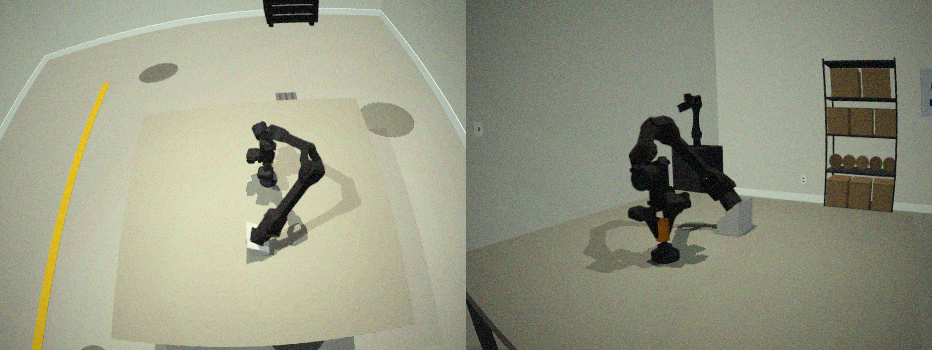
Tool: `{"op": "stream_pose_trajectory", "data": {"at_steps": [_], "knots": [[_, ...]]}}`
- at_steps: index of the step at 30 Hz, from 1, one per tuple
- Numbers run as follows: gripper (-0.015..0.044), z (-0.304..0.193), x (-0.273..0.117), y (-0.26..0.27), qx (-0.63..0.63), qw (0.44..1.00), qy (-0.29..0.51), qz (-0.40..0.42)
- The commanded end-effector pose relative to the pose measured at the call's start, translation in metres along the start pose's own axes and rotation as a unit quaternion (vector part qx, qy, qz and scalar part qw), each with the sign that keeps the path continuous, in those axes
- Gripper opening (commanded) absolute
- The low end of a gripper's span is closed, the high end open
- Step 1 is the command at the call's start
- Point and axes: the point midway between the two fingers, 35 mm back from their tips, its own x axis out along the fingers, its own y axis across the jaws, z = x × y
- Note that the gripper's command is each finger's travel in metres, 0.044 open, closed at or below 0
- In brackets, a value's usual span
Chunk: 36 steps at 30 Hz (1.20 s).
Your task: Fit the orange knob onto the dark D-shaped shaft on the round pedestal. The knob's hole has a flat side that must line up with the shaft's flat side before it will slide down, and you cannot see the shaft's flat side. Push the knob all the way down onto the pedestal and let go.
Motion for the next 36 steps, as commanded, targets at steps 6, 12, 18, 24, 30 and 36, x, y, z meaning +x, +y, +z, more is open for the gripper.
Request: {"op": "stream_pose_trajectory", "data": {"at_steps": [6,12,18,24,30,36], "knots": [[0.0000,0.0001,-0.0043,0.0015,-0.090,0.996,-0.001,-0.004],[0.0000,0.0001,-0.0007,0.0037,-0.090,0.996,-0.001,-0.004],[0.0000,0.0001,0.0008,0.0064,-0.090,0.996,-0.001,-0.004],[0.0000,-0.0002,0.0011,0.0055,-0.090,0.996,-0.001,-0.004],[0.0000,0.0002,0.0015,0.0041,-0.090,0.996,-0.001,-0.004],[0.0000,0.0003,0.0015,0.0038,-0.090,0.996,-0.001,-0.004]]}}
